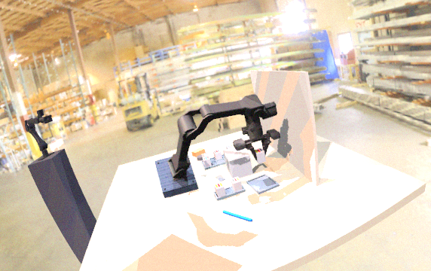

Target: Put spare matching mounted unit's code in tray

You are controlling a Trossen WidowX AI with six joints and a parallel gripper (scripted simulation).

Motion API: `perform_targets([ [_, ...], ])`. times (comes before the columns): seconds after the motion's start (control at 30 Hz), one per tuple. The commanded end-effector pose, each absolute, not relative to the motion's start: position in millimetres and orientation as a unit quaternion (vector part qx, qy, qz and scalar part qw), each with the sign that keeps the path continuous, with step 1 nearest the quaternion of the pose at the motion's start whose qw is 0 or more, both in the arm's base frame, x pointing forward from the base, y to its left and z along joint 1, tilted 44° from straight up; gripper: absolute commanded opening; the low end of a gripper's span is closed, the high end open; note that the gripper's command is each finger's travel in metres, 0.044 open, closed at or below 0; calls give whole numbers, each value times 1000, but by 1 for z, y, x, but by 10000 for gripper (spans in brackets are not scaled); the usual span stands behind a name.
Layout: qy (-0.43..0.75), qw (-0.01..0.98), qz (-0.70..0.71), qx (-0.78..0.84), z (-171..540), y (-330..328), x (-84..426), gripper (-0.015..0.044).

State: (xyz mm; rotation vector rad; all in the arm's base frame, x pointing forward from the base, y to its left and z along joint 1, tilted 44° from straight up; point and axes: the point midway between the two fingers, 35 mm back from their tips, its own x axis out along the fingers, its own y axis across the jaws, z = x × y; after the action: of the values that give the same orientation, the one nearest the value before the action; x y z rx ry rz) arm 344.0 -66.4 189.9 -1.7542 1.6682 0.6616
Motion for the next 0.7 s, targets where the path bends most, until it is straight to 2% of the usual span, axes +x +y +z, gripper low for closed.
perform_targets([
  [0.0, 632, 306, 252, -666, 187, -69, 344, 0],
  [0.67, 633, 305, 252, -665, 174, -81, 346, 0],
])
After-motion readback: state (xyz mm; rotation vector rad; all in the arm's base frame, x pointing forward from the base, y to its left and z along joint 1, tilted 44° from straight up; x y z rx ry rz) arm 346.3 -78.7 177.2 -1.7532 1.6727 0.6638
